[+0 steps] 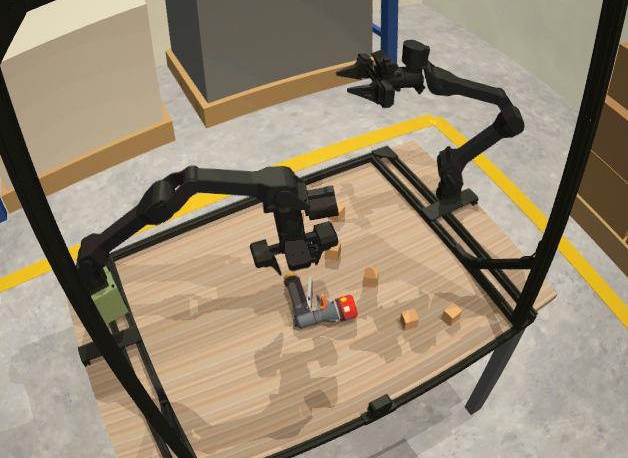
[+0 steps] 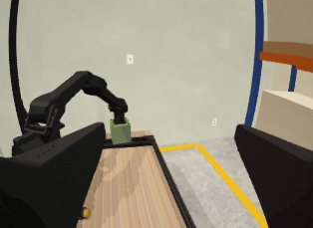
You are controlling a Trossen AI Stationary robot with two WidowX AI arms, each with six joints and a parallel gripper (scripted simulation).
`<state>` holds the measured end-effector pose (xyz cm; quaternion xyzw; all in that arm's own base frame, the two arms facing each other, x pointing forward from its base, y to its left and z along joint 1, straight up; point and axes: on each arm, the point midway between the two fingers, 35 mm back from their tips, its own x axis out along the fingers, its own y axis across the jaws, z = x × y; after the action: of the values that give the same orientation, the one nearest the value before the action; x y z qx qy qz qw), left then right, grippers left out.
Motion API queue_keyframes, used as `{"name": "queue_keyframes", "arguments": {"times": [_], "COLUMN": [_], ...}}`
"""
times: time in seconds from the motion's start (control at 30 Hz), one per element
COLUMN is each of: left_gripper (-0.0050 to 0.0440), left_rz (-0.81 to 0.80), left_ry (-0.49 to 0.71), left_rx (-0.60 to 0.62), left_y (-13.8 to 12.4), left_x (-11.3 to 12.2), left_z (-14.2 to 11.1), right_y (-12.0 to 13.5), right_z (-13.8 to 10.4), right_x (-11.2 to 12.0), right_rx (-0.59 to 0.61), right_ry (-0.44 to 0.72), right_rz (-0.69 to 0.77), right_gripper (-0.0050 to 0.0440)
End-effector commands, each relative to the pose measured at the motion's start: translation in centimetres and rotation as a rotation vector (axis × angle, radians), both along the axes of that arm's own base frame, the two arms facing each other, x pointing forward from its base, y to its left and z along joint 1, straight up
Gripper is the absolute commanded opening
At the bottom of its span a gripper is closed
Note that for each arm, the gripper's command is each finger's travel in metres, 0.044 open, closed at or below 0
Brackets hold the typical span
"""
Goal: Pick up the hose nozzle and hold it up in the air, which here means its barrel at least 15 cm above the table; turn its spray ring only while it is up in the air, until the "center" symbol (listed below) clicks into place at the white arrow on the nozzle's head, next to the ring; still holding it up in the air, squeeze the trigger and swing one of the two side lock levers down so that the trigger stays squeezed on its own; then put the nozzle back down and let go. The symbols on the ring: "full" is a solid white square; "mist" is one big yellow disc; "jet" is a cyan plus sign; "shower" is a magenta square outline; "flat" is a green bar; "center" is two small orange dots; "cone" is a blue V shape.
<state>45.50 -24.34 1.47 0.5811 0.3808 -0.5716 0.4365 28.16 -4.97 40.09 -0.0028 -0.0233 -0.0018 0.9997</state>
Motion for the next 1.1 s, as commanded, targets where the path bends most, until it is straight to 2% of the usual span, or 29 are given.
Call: {"name": "queue_keyframes", "arguments": {"times": [0.0, 1.07], "left_gripper": [0.0400, 0.0400], "left_rz": [-0.012, -0.026], "left_ry": [0.003, 0.023], "left_rx": [0.002, 0.026], "left_y": [-0.2, -0.4], "left_x": [0.1, 0.4], "left_z": [-0.8, -5.4], "right_y": [0.1, 0.1], "right_z": [0.2, 0.2], "right_x": [0.0, 0.0], "right_rx": [0.006, 0.006], "right_ry": [-0.003, -0.003], "right_rz": [0.004, 0.004], "right_gripper": [0.0400, 0.0400]}}
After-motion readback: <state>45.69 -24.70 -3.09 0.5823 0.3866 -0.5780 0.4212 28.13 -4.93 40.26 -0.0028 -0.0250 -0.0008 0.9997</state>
